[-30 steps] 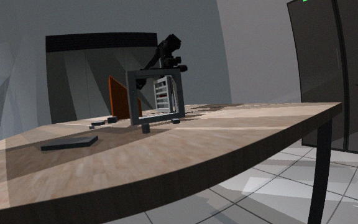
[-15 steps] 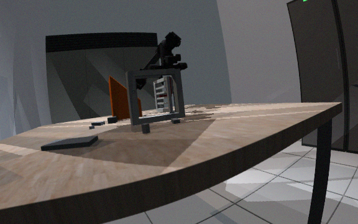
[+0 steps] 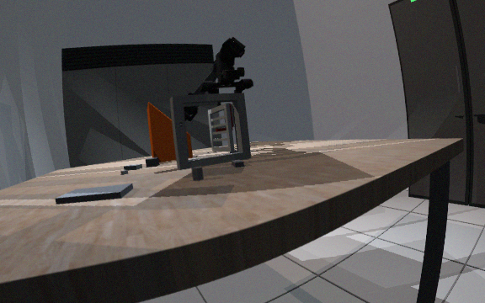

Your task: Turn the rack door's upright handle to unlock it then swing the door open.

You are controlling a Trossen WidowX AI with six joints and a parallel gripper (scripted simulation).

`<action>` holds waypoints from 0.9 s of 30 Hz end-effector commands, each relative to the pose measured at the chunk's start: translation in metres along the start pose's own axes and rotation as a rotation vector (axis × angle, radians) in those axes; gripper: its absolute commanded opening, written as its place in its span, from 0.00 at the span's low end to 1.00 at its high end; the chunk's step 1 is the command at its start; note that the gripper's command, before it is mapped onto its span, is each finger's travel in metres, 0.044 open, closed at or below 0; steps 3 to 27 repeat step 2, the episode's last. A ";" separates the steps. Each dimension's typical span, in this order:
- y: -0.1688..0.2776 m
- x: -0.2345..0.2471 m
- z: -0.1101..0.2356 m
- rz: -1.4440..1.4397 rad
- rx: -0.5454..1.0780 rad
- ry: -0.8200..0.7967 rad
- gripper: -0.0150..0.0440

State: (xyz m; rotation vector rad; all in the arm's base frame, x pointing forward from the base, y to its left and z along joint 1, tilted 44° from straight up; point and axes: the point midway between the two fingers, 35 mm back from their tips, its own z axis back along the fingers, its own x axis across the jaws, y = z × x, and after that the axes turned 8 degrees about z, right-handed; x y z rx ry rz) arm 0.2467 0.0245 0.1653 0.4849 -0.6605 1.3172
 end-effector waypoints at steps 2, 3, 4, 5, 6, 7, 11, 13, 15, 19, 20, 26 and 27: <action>-0.001 -0.001 0.006 0.002 0.001 0.004 0.74; -0.001 -0.001 0.006 0.002 0.001 0.004 0.74; -0.001 -0.001 0.006 0.002 0.001 0.004 0.74; -0.001 -0.001 0.006 0.002 0.001 0.004 0.74; -0.001 -0.001 0.006 0.002 0.001 0.004 0.74; -0.001 -0.001 0.006 0.002 0.001 0.004 0.74; -0.001 -0.001 0.006 0.002 0.001 0.004 0.74; -0.001 -0.001 0.006 0.002 0.001 0.004 0.74; -0.001 -0.001 0.006 0.002 0.001 0.004 0.74; -0.001 -0.001 0.006 0.002 0.001 0.004 0.74; -0.001 -0.001 0.006 0.002 0.001 0.004 0.74; -0.001 -0.001 0.006 0.002 0.001 0.004 0.74; -0.001 -0.001 0.006 0.002 0.001 0.004 0.74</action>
